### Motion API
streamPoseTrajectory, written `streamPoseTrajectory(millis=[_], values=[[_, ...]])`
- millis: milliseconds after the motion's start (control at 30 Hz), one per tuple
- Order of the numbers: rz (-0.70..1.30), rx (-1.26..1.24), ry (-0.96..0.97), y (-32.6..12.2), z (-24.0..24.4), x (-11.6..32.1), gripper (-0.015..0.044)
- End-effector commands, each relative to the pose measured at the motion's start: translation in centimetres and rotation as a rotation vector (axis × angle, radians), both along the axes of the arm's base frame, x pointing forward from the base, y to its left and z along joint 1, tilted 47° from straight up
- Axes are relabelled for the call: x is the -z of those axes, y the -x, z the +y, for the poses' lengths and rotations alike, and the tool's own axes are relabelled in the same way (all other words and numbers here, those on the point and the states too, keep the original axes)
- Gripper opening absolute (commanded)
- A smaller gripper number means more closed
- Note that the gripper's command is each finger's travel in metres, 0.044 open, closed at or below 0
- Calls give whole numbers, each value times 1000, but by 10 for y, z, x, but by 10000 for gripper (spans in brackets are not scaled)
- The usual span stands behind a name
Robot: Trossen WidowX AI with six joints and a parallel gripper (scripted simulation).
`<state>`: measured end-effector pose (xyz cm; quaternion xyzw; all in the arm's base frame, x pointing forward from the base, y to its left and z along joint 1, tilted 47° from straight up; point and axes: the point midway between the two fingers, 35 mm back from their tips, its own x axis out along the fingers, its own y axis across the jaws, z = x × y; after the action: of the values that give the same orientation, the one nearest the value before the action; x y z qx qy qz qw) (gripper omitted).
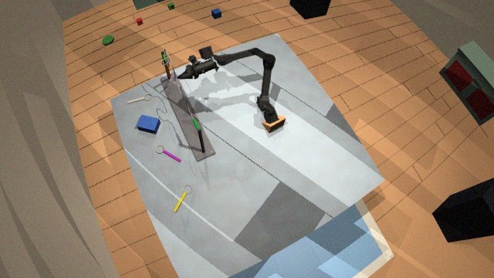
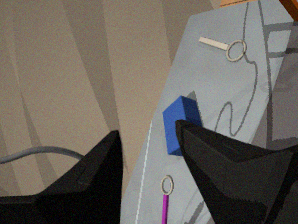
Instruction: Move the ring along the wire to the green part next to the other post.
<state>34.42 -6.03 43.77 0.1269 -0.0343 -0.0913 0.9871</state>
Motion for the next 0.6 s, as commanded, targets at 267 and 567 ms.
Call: streamPoseTrajectory(millis=[267, 567], values=[[-4, -56, 355, -25, -77, -13, 160], [3, -106, 654, -18, -149, -14, 160]])
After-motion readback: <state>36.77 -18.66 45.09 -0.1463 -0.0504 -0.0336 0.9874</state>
